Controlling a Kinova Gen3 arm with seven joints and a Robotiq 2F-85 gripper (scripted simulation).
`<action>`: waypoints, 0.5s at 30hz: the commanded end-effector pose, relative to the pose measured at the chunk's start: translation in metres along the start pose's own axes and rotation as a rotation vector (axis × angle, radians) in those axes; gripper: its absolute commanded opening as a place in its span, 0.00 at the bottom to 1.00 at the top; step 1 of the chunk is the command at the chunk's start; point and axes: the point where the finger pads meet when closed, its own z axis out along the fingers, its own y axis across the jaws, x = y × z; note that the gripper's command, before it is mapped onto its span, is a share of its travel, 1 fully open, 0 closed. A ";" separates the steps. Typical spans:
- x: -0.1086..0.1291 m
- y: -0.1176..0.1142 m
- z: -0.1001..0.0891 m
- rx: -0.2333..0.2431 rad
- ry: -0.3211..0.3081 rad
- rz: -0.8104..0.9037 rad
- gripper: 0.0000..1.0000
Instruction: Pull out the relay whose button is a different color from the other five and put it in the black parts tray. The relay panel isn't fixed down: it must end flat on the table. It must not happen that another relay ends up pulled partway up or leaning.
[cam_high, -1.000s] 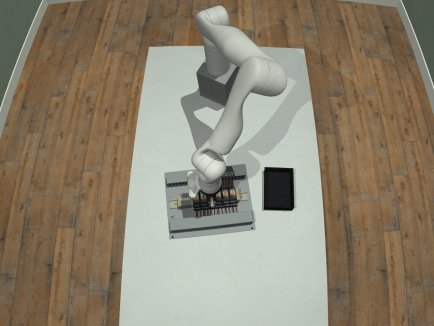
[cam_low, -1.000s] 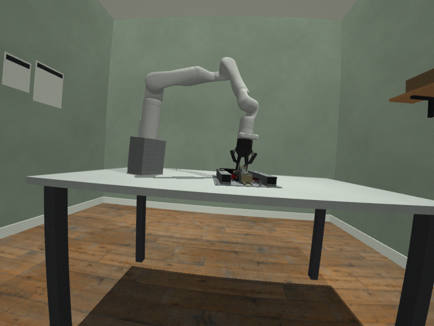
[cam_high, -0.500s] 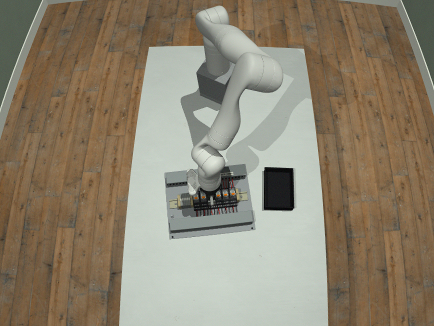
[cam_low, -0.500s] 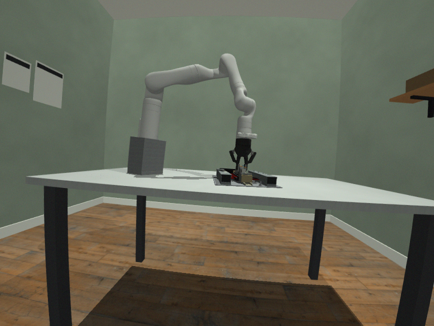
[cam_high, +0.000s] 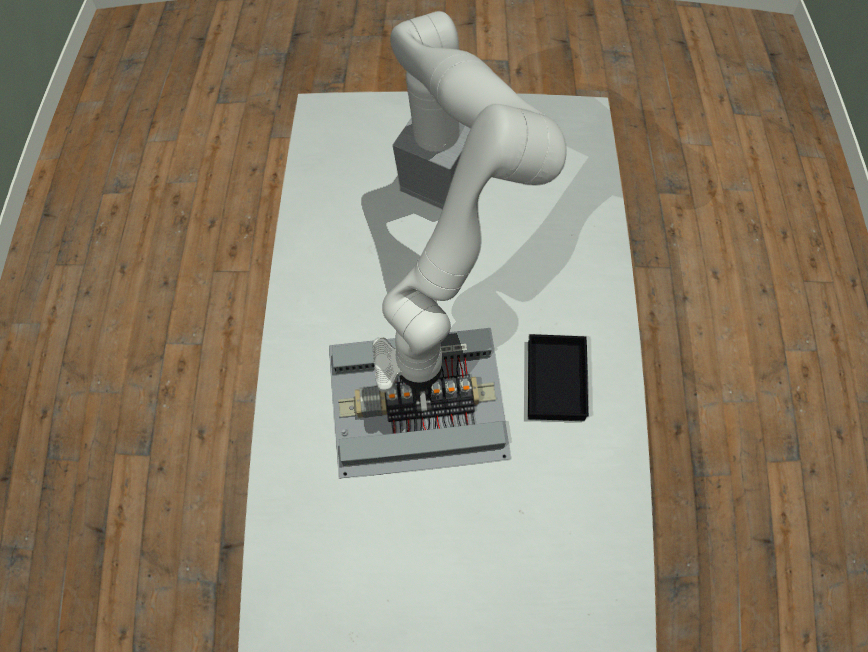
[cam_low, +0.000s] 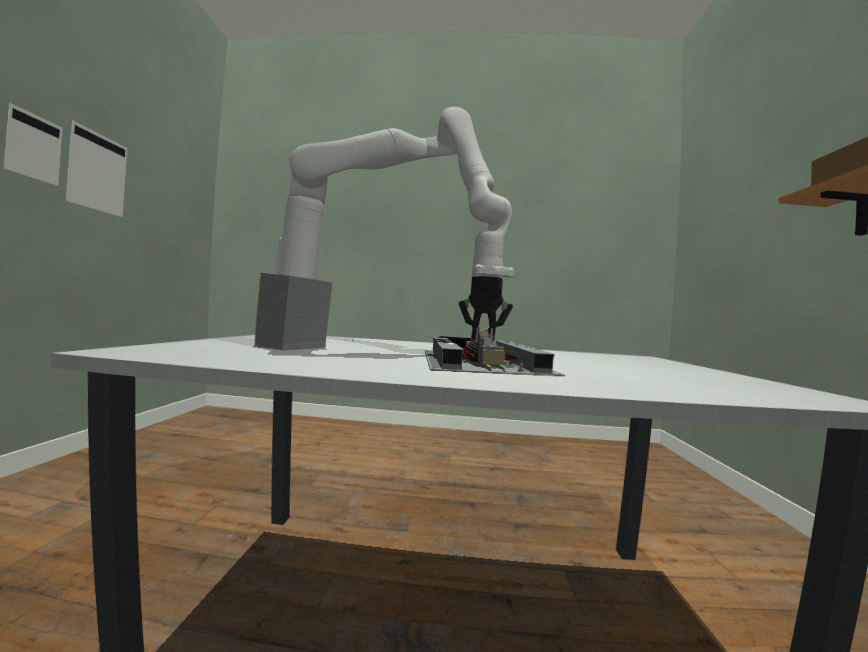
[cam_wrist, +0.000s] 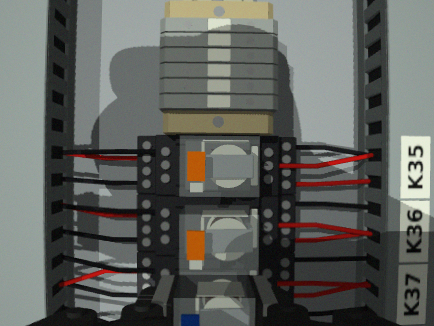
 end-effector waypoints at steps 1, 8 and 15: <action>0.000 -0.001 -0.002 0.002 0.000 0.000 0.00; 0.000 -0.001 -0.006 0.002 0.000 0.000 0.00; 0.000 -0.001 -0.011 0.002 0.000 0.000 0.00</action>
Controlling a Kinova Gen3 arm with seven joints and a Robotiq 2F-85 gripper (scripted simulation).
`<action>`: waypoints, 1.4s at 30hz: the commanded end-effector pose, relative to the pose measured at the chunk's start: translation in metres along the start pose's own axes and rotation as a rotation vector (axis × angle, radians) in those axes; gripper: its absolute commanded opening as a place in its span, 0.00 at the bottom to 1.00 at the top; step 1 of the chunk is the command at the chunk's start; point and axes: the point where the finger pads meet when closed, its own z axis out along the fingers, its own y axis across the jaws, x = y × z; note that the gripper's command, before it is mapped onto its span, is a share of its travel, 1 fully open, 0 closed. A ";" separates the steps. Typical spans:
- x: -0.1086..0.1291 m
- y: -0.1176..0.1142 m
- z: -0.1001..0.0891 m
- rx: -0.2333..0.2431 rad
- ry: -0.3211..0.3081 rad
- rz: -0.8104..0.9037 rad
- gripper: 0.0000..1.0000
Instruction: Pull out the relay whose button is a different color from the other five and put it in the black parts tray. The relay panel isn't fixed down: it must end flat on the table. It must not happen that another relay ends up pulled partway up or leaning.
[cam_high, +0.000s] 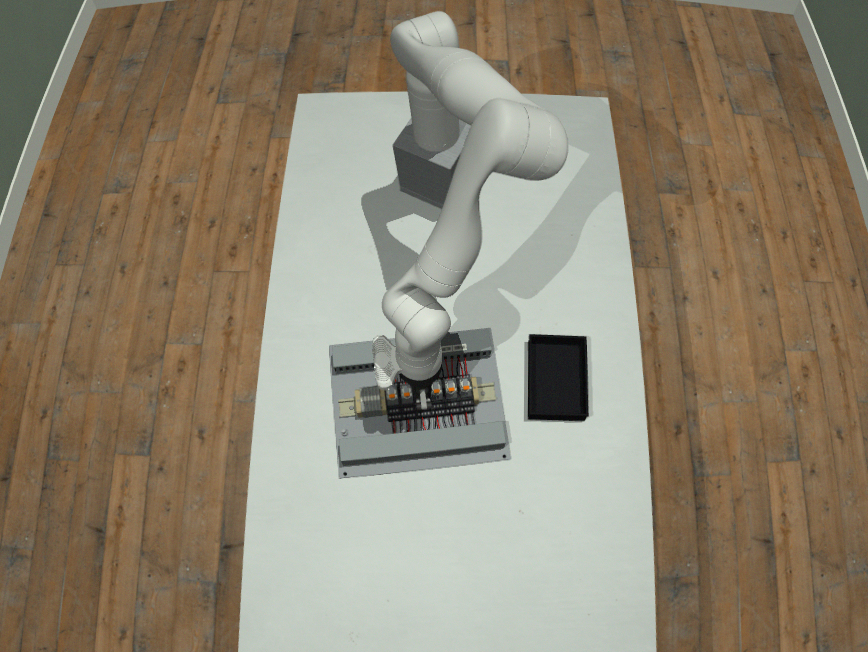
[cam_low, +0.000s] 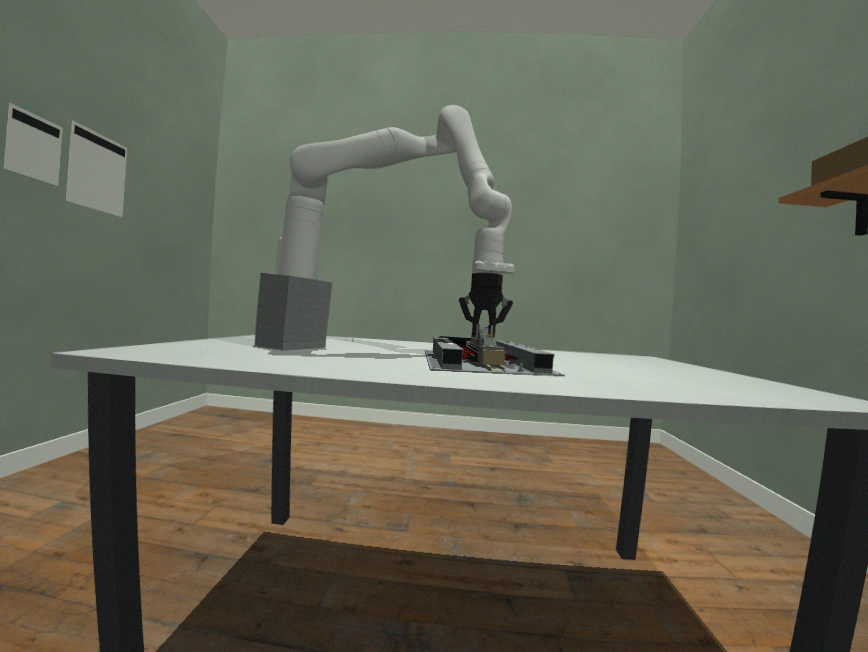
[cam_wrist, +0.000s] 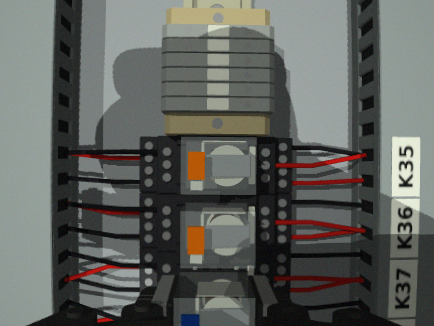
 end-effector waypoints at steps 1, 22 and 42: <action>0.000 -0.001 -0.004 0.002 0.000 0.000 0.00; 0.000 0.000 -0.037 0.002 0.000 0.000 0.00; 0.000 0.000 -0.064 0.002 0.000 0.000 0.00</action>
